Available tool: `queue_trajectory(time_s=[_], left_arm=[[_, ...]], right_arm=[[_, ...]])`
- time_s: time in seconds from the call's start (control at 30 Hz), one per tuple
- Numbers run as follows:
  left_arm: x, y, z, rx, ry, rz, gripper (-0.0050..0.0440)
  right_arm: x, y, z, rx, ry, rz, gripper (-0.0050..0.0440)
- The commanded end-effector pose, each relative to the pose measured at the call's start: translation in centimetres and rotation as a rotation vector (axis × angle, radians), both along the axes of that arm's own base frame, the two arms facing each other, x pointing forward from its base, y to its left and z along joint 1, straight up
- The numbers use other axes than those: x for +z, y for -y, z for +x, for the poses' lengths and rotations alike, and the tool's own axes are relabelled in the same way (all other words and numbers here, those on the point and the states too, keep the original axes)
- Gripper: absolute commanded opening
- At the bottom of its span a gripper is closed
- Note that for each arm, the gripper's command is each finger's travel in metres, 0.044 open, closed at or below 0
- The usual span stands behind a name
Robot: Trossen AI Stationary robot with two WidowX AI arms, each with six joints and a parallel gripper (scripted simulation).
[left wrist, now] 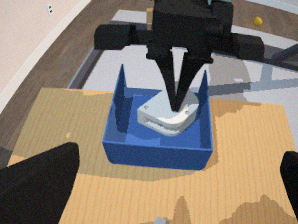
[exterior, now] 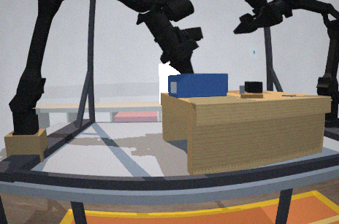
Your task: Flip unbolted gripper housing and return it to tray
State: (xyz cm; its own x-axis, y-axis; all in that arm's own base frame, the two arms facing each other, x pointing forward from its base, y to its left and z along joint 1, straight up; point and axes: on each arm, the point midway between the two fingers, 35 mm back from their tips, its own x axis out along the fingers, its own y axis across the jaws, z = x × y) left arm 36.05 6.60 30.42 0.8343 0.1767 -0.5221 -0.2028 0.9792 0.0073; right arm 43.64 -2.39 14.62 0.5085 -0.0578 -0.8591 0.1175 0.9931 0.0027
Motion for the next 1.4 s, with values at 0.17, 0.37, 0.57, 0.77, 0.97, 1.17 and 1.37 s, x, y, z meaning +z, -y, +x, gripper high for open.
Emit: queue_trajectory(time_s=[0.17,0.37,0.57,0.77,0.97,1.17,1.37], left_arm=[[1.0,0.1,-0.2,0.0,0.028,-0.003,0.0439],[1.0,0.1,-0.2,0.0,0.028,-0.003,0.0439],[1.0,0.1,-0.2,0.0,0.028,-0.003,0.0439],[1.0,0.1,-0.2,0.0,0.028,-0.003,0.0439],[1.0,0.1,-0.2,0.0,0.028,-0.003,0.0439],[1.0,0.1,-0.2,0.0,0.028,-0.003,0.0439],[1.0,0.1,-0.2,0.0,0.028,-0.003,0.0439]], right_arm=[[0.5,-0.1,-0.5,-0.005,0.011,-0.002,0.0],[0.5,-0.1,-0.7,-0.005,0.011,-0.002,0.0],[0.5,-0.2,-0.8,-0.005,0.011,-0.002,0.0],[0.5,-0.2,-1.0,-0.005,0.011,-0.002,0.0],[0.5,-0.3,-1.2,-0.005,0.011,-0.002,0.0],[0.5,-0.3,-1.4,-0.005,0.011,-0.002,0.0],[0.5,-0.4,-1.6,-0.005,0.011,-0.002,0.0]])
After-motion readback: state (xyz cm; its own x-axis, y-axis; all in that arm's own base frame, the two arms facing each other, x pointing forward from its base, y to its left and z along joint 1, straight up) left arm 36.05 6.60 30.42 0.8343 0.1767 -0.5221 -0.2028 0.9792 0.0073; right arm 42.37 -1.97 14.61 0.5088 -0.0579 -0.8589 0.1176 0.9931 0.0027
